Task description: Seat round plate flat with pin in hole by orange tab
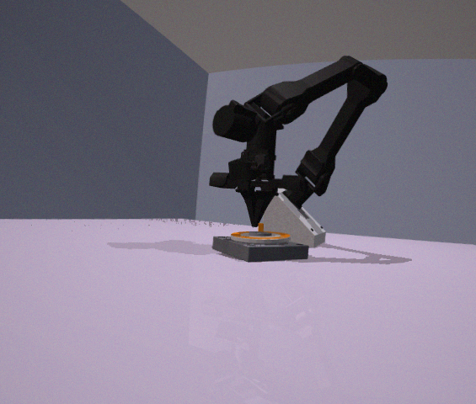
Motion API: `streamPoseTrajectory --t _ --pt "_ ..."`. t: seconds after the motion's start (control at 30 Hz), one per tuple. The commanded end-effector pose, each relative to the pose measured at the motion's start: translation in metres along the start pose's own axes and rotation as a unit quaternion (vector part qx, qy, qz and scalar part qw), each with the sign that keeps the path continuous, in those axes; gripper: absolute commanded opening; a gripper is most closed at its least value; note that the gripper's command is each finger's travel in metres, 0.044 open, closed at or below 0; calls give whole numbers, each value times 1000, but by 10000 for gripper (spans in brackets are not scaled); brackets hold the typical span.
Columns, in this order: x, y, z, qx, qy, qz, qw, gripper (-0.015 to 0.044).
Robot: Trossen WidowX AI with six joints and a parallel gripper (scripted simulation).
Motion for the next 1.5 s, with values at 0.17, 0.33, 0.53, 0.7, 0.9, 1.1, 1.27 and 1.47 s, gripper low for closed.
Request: streamPoseTrajectory --t 0.17,0.33,0.53,0.7,0.9,1.1,1.27,1.47 --pt "0 -8 8 -3 3 3 1000 0" --pt "0 -10 12 -3 4 3 1000 0" --pt "1 -12 17 -3 4 3 1000 0" --pt "1 -13 22 -3 4 3 1000 0" --pt "1 -14 29 -3 4 3 1000 0" --pt "1 -14 36 -3 4 3 1000 0" --pt "1 -13 40 -3 4 3 1000 0" --pt "1 -12 44 -3 4 3 1000 0"
Point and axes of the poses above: the point midway between the two fingers, 35 mm back from their tips, its own x axis back along the fingers, its own z axis across the jaws, y = z × x, the point moved 9 cm from there along x, back along the fingers, and after that the axes turned 9 degrees about -x, right-handed, at the moved point
